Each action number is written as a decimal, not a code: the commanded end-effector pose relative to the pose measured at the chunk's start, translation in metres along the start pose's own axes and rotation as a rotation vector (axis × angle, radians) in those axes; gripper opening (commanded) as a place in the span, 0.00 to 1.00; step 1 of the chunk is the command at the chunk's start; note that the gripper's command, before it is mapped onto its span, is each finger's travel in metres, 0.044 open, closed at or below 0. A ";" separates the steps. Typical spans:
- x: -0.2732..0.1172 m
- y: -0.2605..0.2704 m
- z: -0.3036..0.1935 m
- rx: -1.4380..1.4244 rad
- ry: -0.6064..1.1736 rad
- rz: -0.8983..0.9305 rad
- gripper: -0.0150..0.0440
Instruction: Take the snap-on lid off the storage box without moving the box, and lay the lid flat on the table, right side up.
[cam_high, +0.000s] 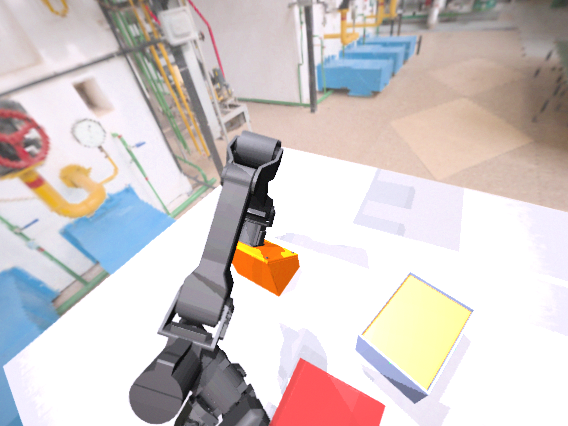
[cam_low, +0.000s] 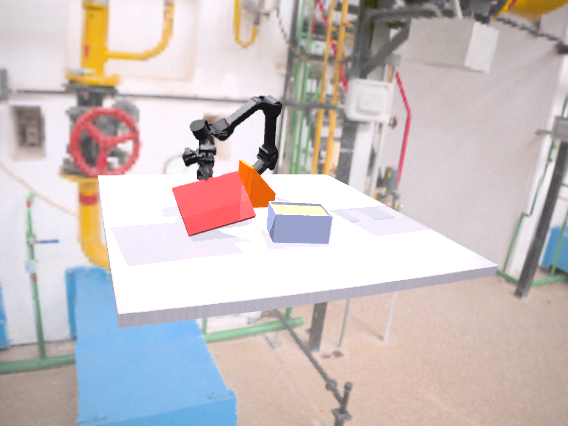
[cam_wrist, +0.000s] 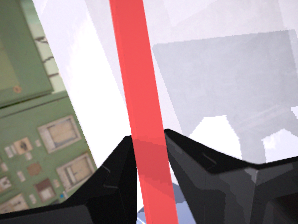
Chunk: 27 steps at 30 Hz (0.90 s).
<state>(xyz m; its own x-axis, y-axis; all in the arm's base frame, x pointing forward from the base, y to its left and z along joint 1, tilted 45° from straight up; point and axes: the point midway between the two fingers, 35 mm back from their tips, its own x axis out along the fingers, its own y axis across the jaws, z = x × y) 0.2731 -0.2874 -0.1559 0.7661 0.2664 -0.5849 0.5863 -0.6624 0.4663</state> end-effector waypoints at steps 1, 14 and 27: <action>0.003 -0.003 0.000 0.004 0.003 0.002 0.25; 0.009 -0.011 0.000 0.004 0.004 0.002 0.25; 0.016 -0.019 -0.001 0.004 0.004 0.002 0.25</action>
<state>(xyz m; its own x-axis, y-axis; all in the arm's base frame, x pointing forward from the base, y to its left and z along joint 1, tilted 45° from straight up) 0.2748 -0.2737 -0.1703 0.7696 0.2641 -0.5814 0.5834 -0.6610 0.4719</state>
